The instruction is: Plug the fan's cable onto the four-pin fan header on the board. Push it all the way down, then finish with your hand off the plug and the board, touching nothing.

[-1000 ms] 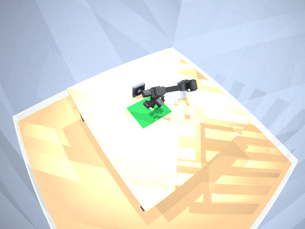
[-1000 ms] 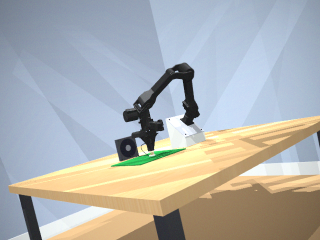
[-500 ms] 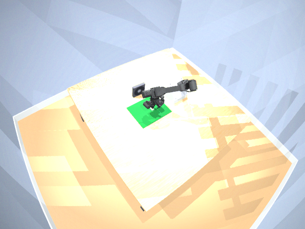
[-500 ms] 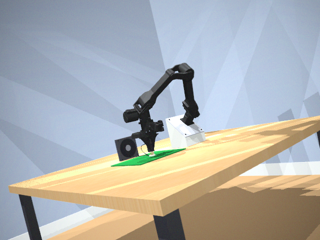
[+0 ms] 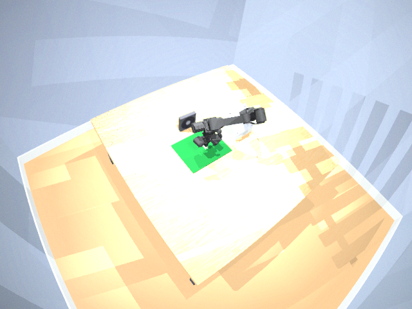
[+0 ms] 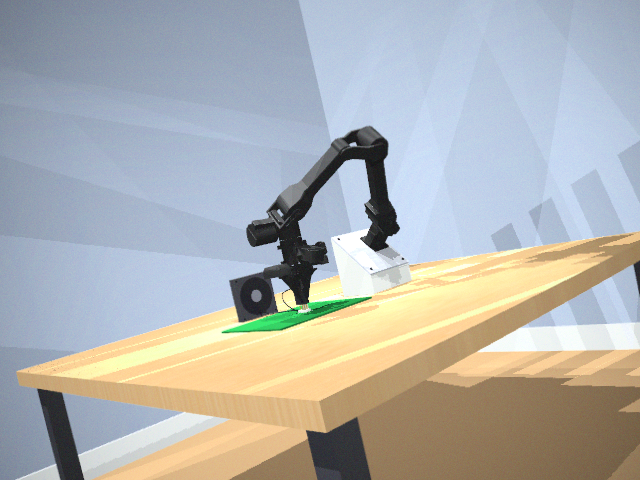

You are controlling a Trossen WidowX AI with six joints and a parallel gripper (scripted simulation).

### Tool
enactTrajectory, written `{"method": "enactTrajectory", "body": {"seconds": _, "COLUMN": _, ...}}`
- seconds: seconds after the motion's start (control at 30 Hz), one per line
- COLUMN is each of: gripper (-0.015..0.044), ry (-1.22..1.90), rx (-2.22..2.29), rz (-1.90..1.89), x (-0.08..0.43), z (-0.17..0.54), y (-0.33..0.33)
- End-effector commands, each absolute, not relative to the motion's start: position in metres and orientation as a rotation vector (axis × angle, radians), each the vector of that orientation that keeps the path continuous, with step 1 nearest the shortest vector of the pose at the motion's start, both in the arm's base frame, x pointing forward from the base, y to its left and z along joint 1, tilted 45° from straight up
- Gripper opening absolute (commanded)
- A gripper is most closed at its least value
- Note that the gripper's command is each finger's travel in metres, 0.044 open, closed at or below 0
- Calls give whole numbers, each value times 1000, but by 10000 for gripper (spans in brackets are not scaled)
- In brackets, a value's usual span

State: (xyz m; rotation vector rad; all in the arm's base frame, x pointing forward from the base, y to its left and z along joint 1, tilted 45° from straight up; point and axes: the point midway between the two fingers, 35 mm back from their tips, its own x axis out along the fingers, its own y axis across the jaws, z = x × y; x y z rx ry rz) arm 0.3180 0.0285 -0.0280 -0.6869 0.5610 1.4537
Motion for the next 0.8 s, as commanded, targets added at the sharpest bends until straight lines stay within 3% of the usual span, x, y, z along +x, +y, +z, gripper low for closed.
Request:
{"method": "enactTrajectory", "body": {"seconds": 0.0, "gripper": 0, "ry": 561, "rx": -681, "rz": 1452, "x": 318, "z": -29, "y": 30}}
{"method": "enactTrajectory", "body": {"seconds": 0.77, "gripper": 0, "ry": 561, "rx": -680, "rz": 1452, "x": 318, "z": -40, "y": 41}}
